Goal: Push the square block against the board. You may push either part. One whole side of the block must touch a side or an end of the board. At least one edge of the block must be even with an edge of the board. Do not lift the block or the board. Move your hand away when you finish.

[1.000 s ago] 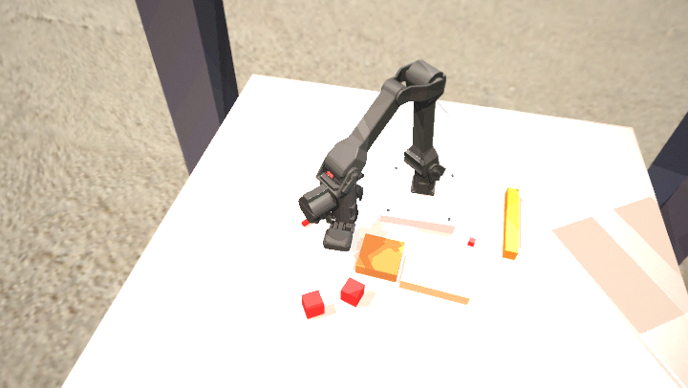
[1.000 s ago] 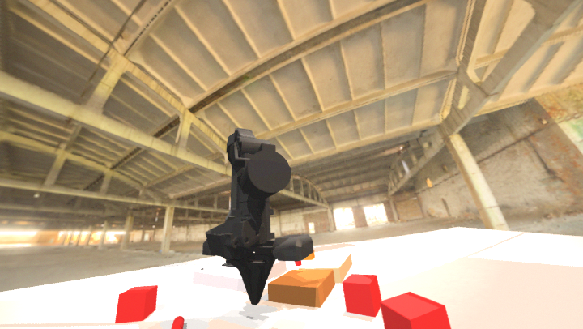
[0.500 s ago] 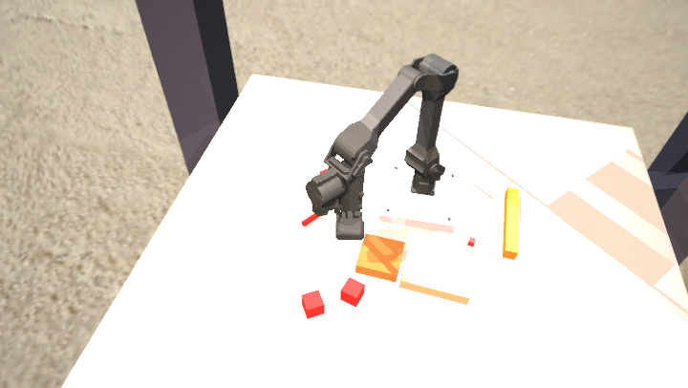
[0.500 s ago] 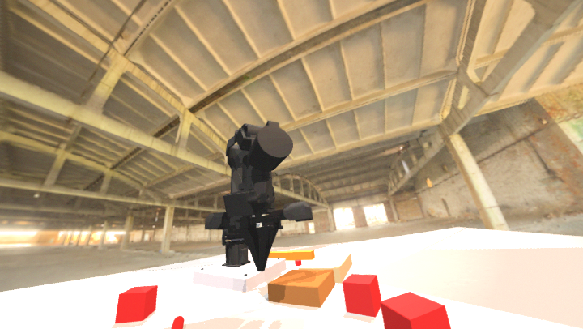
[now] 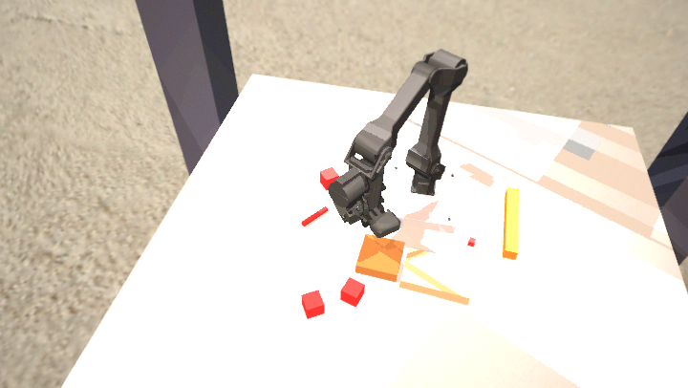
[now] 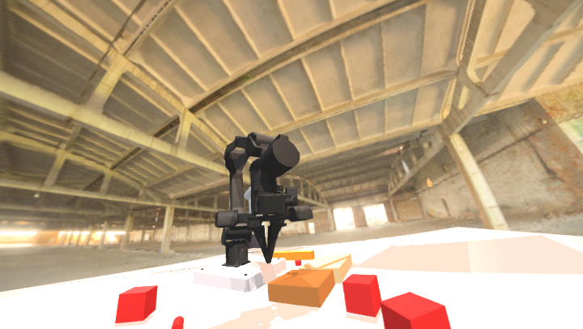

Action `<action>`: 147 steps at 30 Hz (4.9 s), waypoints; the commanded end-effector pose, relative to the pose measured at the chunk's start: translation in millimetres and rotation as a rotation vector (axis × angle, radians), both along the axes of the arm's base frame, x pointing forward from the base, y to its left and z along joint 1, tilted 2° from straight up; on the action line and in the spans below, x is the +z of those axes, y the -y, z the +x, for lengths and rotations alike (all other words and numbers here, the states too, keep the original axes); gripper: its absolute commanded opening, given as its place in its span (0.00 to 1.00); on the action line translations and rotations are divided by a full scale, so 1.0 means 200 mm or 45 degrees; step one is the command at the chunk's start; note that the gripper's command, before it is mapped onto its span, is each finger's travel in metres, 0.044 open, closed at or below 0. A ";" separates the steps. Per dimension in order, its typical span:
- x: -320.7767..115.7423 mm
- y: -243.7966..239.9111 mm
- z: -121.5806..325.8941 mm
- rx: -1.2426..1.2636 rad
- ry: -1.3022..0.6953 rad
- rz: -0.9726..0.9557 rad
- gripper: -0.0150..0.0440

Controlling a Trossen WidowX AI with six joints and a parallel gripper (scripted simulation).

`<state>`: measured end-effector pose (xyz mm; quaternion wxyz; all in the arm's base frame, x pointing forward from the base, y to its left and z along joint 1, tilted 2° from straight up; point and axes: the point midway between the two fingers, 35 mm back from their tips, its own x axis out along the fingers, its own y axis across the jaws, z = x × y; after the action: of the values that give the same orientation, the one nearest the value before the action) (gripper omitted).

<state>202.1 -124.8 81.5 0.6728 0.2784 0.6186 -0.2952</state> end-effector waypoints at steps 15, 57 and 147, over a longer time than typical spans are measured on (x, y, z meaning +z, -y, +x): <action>-0.03 -0.21 -0.12 0.752 -0.057 -0.028 0.25; -0.31 -0.25 -0.03 0.990 -0.066 -0.038 0.25; 0.01 0.02 0.13 -0.425 0.007 0.030 0.25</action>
<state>220.9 -124.3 81.4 0.6244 0.3602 0.5830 -0.3748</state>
